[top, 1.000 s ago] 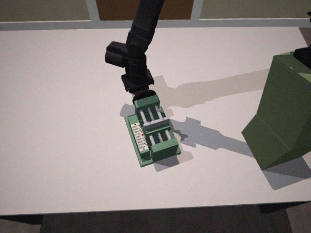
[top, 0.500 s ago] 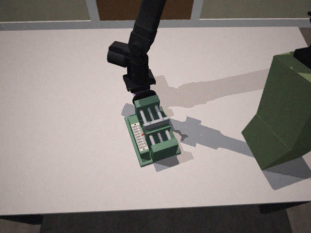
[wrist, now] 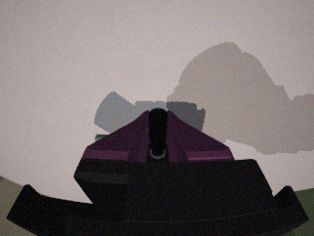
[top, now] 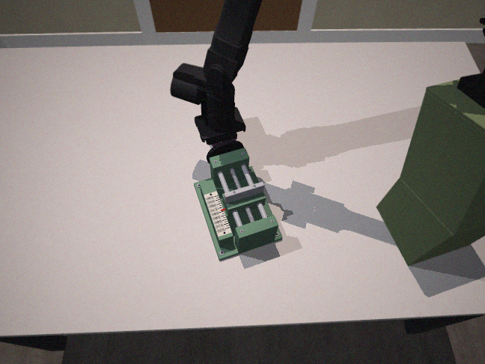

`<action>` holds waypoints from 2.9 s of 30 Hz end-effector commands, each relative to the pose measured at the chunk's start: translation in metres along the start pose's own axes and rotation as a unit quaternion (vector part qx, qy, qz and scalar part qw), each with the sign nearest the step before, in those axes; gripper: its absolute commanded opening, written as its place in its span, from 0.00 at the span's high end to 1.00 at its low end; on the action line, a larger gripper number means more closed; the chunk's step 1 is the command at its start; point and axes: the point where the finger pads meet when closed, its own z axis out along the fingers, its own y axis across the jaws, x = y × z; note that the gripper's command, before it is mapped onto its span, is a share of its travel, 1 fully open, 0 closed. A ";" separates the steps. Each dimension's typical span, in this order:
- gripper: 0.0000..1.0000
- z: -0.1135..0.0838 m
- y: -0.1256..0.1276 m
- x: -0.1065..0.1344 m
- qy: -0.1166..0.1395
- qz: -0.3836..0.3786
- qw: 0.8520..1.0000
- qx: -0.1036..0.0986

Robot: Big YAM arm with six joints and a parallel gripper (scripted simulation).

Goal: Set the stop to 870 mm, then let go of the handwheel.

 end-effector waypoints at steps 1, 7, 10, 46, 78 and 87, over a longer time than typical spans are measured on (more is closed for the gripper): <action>0.94 0.011 -0.032 0.001 0.007 0.001 1.000 0.024; 0.94 0.005 -0.033 -0.003 0.005 0.002 1.000 0.022; 0.94 -0.001 -0.031 -0.007 0.001 0.004 1.000 0.018; 0.94 -0.041 -0.043 -0.012 -0.002 0.005 1.000 0.015; 0.94 -0.073 -0.009 -0.007 -0.005 0.004 1.000 0.004; 0.94 -0.077 0.002 -0.013 -0.009 0.006 1.000 -0.001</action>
